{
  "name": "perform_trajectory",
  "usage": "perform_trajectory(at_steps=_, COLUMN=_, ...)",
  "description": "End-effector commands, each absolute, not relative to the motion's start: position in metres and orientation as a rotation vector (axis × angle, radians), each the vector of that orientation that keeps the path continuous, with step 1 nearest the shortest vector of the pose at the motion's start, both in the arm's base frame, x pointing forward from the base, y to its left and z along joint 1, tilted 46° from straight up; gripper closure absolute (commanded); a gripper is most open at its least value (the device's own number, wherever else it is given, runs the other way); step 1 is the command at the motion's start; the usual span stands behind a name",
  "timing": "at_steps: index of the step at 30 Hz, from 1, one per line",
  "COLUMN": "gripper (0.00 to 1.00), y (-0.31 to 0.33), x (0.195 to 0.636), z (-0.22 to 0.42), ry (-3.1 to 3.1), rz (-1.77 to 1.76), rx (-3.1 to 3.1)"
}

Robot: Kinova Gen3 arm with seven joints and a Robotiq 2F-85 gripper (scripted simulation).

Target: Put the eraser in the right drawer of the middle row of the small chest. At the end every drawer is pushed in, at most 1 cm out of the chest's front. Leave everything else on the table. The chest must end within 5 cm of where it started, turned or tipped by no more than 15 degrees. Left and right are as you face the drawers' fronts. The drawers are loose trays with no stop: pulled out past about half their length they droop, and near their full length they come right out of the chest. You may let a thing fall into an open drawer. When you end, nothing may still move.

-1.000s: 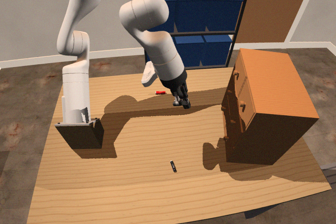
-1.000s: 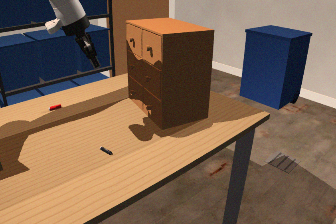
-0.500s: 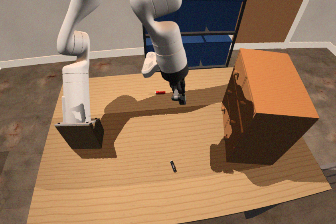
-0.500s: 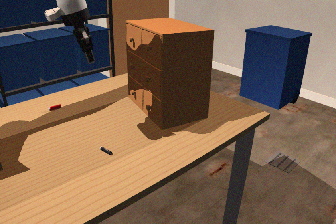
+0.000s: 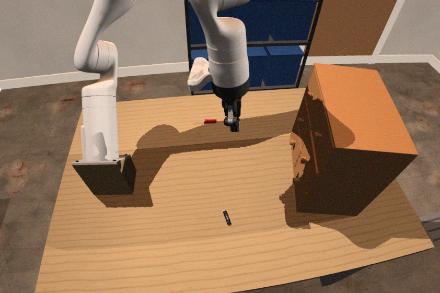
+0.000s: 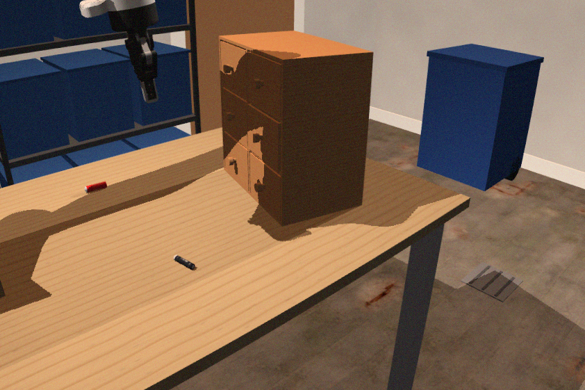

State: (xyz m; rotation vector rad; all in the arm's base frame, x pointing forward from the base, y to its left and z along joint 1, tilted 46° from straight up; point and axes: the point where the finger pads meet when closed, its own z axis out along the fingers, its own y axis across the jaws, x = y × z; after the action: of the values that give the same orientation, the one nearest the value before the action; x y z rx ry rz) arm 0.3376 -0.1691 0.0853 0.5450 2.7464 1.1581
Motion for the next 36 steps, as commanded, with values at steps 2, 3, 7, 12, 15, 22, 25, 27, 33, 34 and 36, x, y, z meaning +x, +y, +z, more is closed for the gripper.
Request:
perform_trajectory(at_steps=2, gripper=1.00, y=-0.172, x=0.337, z=0.088, ry=2.765, rz=1.165, rx=0.530)
perform_trajectory(at_steps=3, gripper=1.00, y=-0.173, x=0.337, z=0.088, ry=2.771, rz=1.169, rx=0.527)
perform_trajectory(at_steps=7, gripper=1.00, y=-0.174, x=0.334, z=0.091, ry=2.791, rz=1.184, rx=0.516)
perform_trajectory(at_steps=12, gripper=1.00, y=-0.175, x=0.331, z=0.093, ry=2.809, rz=1.196, rx=0.506)
perform_trajectory(at_steps=15, gripper=1.00, y=-0.176, x=0.330, z=0.094, ry=2.817, rz=1.201, rx=0.502)
perform_trajectory(at_steps=22, gripper=1.00, y=-0.177, x=0.328, z=0.096, ry=2.837, rz=1.216, rx=0.491)
perform_trajectory(at_steps=25, gripper=1.00, y=-0.178, x=0.327, z=0.097, ry=2.843, rz=1.221, rx=0.487)
perform_trajectory(at_steps=27, gripper=1.00, y=-0.178, x=0.326, z=0.097, ry=2.847, rz=1.223, rx=0.485)
perform_trajectory(at_steps=33, gripper=1.00, y=-0.179, x=0.326, z=0.098, ry=2.851, rz=1.226, rx=0.483)
perform_trajectory(at_steps=34, gripper=1.00, y=-0.179, x=0.326, z=0.098, ry=2.852, rz=1.227, rx=0.483)
perform_trajectory(at_steps=36, gripper=1.00, y=-0.179, x=0.325, z=0.098, ry=2.854, rz=1.228, rx=0.482)
